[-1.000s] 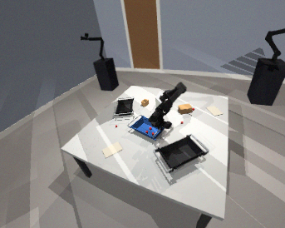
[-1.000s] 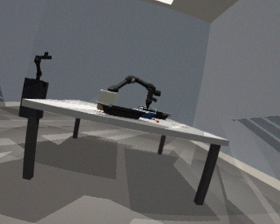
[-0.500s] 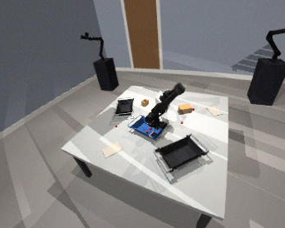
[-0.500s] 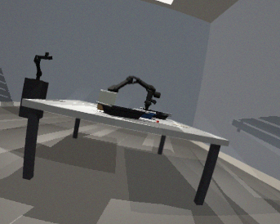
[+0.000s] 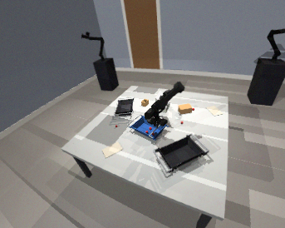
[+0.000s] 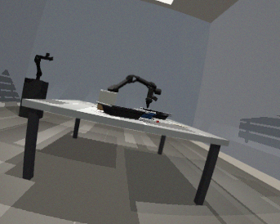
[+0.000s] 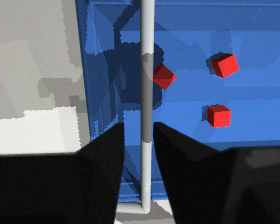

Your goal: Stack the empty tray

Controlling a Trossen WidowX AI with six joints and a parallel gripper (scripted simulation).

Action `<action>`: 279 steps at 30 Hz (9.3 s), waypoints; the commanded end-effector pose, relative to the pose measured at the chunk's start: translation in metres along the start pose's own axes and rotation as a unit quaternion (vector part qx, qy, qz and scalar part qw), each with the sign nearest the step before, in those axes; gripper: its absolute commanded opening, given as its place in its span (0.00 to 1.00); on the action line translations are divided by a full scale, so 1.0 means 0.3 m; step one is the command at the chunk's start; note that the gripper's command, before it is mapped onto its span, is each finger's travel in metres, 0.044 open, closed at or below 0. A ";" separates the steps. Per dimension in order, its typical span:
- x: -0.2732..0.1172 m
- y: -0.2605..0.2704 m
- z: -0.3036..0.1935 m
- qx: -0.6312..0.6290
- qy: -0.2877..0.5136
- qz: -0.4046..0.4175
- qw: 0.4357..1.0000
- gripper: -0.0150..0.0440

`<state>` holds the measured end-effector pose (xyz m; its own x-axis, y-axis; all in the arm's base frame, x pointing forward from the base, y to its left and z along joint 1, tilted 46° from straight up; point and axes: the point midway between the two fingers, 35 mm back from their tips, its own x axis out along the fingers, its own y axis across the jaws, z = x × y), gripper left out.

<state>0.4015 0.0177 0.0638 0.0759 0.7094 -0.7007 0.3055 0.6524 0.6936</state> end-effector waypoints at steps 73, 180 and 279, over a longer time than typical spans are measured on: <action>0.177 -0.866 0.096 -0.004 0.001 -0.004 1.000 0.40; -0.003 -0.630 0.105 -0.001 -0.002 -0.002 1.000 0.25; 0.238 -1.566 -0.671 -0.343 0.008 -0.011 0.939 0.65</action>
<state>0.0718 -0.1851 -0.2782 0.0570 0.6940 -0.7177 -0.3838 0.6789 0.6260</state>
